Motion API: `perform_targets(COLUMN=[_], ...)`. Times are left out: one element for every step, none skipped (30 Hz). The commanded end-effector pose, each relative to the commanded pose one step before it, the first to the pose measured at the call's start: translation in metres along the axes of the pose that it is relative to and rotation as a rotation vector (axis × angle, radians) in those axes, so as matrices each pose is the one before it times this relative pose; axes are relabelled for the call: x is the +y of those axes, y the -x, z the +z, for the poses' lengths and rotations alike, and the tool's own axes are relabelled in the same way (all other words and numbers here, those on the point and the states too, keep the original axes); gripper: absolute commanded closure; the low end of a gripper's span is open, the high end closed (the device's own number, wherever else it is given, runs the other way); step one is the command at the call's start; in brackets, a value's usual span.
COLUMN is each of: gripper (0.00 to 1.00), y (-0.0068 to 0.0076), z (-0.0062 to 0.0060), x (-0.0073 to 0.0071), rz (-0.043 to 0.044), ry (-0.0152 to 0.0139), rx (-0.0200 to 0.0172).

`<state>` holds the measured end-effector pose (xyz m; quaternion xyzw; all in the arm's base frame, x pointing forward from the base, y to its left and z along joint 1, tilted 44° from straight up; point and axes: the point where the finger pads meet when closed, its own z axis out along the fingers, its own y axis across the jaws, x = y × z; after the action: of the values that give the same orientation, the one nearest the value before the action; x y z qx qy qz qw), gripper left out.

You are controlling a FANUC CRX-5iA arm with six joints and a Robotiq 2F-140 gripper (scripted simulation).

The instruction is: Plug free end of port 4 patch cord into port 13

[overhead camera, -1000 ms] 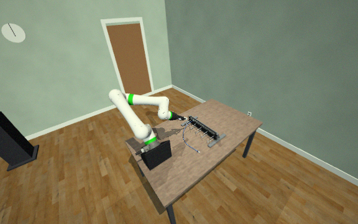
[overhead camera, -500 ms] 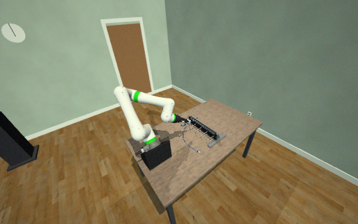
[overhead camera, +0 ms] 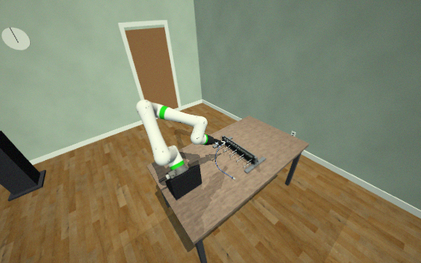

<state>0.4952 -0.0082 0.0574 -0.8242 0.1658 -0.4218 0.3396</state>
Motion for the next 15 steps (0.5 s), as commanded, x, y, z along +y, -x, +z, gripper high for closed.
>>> perform_targets(gripper=[1.00,1.00,1.00,1.00,1.00,1.00,1.00,1.00,1.00,1.00,1.00,1.00,1.00,1.00,1.00], y=[-0.00043,0.00001,-0.00001,0.00001,-0.00001,0.00000,0.00000,0.00000,-0.00003,-0.00001,0.00001,0.00000,0.00000,0.00001,0.00000], z=[0.01584,0.00636,0.00704,0.00761,0.00807,0.00841,0.00861,0.00866,0.00678,0.00647,0.00668,0.00000,0.00000,0.00775,0.00717], x=[0.00021,0.00000,0.00000,0.00000,0.00000,0.00000,0.00000,0.00000,0.00000,0.00000,0.00000,0.00000,0.00000,0.00000,0.00000], rz=[-0.00042,0.00000,0.00000,0.00000,0.00000,0.00000,0.00000,0.00000,0.00000,0.00000,0.00000,0.00000,0.00000,0.00000,0.00000], ry=[0.00014,0.00001,-0.00001,0.00001,-0.00001,0.00000,0.00001,0.00000,-0.00003,-0.00001,0.00001,0.00000,0.00000,0.00001,0.00000], rx=[0.00077,-0.00001,0.00001,-0.00001,0.00001,0.00000,0.00000,0.00000,0.00002,0.00001,-0.00001,0.00000,0.00000,0.00000,0.00000])
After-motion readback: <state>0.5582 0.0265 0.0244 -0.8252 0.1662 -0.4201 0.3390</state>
